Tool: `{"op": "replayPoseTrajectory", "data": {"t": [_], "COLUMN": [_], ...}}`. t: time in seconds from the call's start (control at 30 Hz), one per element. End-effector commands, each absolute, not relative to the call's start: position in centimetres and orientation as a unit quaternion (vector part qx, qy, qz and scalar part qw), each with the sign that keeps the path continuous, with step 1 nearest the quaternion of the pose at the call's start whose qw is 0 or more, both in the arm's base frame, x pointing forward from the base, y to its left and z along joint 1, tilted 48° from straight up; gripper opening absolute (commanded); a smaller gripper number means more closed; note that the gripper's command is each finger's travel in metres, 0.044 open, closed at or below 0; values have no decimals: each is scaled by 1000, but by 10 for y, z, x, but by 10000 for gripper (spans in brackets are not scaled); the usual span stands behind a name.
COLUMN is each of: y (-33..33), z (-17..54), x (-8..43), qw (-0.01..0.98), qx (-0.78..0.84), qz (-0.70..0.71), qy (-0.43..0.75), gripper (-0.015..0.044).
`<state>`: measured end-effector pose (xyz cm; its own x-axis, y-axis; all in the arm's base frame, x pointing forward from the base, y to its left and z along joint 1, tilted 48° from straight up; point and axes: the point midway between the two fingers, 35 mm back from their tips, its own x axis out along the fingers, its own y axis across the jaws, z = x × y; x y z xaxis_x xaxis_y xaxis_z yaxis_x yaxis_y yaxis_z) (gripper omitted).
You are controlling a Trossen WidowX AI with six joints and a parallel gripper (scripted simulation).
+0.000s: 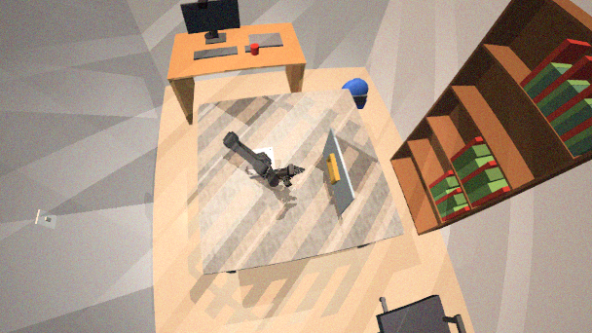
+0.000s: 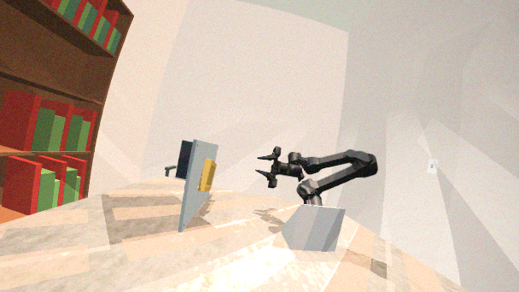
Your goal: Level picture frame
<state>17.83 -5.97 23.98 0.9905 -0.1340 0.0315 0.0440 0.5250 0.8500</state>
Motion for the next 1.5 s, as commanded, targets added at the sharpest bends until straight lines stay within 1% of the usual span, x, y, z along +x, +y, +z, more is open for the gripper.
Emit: {"op": "replayPoseTrajectory", "data": {"t": [0.0,1.47], "y": [-59,-59], "z": [240,240], "x": [178,178], "qw": [871,871], "qx": [487,487], "qz": [-49,-49], "qy": [-46,-46], "gripper": [260,260]}}
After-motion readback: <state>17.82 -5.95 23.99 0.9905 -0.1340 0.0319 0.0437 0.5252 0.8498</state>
